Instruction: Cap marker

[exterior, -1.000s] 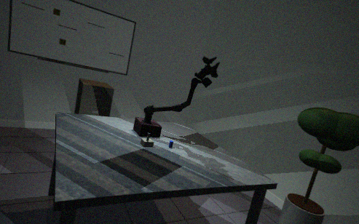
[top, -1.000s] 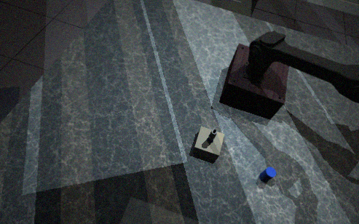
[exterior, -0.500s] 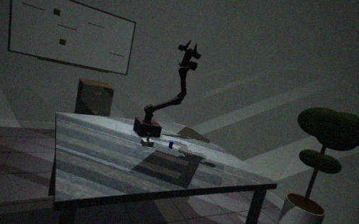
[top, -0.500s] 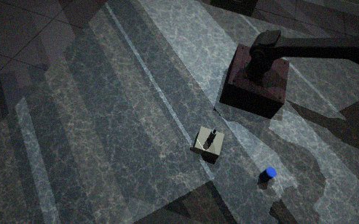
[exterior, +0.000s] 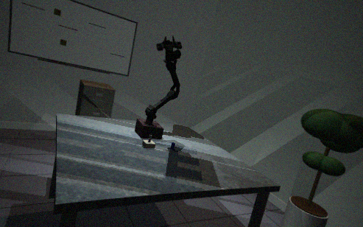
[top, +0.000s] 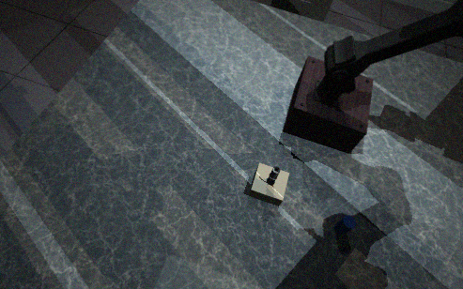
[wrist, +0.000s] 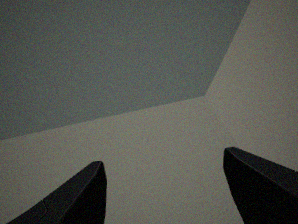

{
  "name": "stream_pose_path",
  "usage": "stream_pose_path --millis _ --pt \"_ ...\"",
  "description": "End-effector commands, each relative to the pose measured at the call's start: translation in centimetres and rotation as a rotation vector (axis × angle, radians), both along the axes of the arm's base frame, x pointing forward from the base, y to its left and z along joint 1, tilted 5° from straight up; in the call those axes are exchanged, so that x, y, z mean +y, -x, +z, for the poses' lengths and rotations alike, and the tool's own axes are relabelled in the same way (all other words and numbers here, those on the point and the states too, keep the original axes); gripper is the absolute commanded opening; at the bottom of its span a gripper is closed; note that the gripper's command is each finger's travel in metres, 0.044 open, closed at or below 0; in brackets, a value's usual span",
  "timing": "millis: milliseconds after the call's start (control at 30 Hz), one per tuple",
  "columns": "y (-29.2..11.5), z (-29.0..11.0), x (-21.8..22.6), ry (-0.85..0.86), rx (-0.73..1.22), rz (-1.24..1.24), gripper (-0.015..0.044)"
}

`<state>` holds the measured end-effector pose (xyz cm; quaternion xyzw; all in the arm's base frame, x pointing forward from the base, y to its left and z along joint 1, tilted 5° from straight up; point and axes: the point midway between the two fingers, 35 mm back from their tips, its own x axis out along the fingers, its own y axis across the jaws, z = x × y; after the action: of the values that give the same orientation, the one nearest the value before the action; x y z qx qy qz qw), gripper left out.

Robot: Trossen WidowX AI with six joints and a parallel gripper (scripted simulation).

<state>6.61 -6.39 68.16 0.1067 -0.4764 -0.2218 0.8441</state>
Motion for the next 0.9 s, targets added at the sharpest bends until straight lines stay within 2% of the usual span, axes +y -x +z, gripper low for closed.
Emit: stream_pose_path --millis 0,233,433,633,867 --pt "-1.7 -2.0 -4.5 -0.164 -0.003 0.113 0.0242" --pt "-7.7 -7.5 -10.9 -0.487 0.034 0.337 0.0242" --pt "-14.2 -13.3 -13.3 -0.753 0.110 0.500 0.0242" --pt "-20.8 -19.8 -12.8 -1.005 0.224 0.630 0.0242" --pt "-27.5 -29.2 -9.1 -1.324 0.421 0.708 0.0242"
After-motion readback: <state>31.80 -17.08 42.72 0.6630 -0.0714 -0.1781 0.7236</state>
